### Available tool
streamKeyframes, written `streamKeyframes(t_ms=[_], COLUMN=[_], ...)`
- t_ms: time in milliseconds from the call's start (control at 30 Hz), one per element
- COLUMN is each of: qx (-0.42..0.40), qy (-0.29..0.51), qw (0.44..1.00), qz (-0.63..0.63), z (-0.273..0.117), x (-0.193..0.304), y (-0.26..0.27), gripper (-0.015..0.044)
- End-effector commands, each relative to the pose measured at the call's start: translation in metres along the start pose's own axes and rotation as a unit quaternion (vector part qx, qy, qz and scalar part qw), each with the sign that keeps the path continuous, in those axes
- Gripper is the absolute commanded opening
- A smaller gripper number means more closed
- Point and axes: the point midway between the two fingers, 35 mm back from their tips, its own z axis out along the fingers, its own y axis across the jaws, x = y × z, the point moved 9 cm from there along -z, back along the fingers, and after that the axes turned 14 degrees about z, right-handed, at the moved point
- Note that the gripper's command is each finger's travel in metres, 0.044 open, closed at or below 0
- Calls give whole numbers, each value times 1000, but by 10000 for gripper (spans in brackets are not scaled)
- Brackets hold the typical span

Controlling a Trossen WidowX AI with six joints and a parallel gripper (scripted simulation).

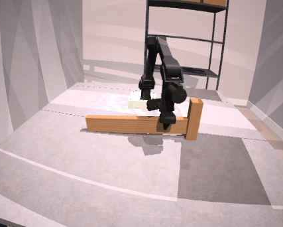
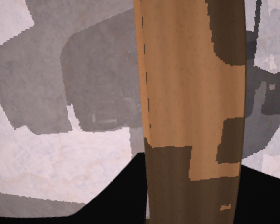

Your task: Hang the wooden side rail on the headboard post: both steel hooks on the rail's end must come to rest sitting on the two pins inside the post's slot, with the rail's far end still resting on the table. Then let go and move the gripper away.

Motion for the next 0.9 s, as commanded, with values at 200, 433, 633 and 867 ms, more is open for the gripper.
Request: streamKeyframes(t_ms=[200,433,633,867], qx=[-1,-1,-1,-1], qy=[4,4,4,4], qw=[1000,1000,1000,1000], qz=[-1,-1,-1,-1], z=[1,2,3,4], x=[1,1,1,1], y=[0,0,0,0], gripper=[0,0,0,0])
